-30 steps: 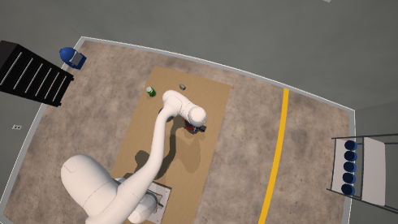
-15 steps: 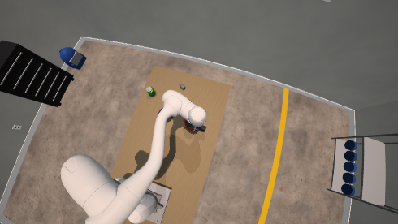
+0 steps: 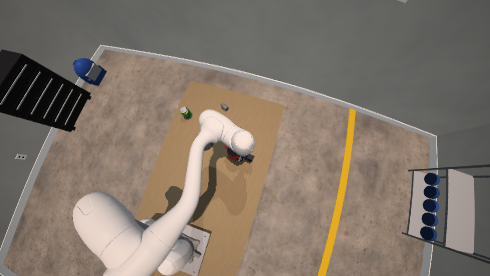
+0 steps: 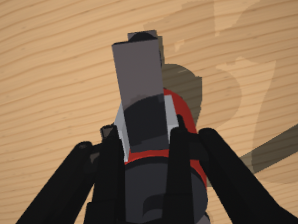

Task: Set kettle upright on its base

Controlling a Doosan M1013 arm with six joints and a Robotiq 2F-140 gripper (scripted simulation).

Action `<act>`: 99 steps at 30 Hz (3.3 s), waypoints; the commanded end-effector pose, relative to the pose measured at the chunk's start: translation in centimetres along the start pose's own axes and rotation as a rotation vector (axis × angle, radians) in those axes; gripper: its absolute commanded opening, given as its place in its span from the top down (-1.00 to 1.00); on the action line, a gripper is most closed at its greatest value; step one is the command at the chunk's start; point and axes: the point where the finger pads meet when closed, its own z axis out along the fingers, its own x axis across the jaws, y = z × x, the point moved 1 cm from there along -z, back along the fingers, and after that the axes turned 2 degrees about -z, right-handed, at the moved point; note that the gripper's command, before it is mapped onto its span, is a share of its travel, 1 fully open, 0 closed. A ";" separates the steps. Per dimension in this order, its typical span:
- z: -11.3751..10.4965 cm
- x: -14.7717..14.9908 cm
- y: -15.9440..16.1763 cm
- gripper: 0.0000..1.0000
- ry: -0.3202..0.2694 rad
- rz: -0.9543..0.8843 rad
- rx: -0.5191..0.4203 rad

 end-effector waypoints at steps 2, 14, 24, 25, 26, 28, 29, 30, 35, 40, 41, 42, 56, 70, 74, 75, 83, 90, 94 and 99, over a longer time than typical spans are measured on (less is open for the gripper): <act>-0.9 0.0 0.0 0.80 -0.002 0.000 0.000; -2.5 0.0 0.0 0.80 -0.002 0.000 0.000; -3.1 0.0 0.0 0.80 -0.002 0.000 0.000; -3.1 0.0 0.0 0.80 -0.002 0.000 0.000; -3.1 0.0 0.0 0.80 -0.002 0.000 0.000; -3.2 0.0 0.0 0.80 -0.002 0.000 0.000; -3.2 0.0 0.0 0.80 -0.002 0.000 0.000; -3.2 0.0 0.0 0.80 -0.002 0.000 0.000; -3.2 0.0 0.0 0.80 -0.002 0.000 0.000; -3.2 0.0 0.0 0.80 -0.002 0.000 0.000; -3.2 0.0 0.0 0.80 -0.002 0.000 0.000; -3.2 0.0 0.0 0.80 -0.002 0.000 0.000; -3.2 0.0 0.0 0.80 -0.002 0.000 0.000; -3.2 0.0 0.0 0.80 -0.002 0.000 0.000; -3.2 0.0 0.1 0.80 -0.002 0.000 0.000; -3.2 0.0 0.1 0.80 -0.002 0.000 0.000; -3.2 0.0 0.5 0.80 -0.002 0.000 0.000; -3.2 0.0 1.1 0.80 -0.002 0.000 0.000; -3.2 0.0 1.6 0.80 -0.002 0.000 0.000; -3.2 0.0 2.5 0.80 -0.002 0.000 0.000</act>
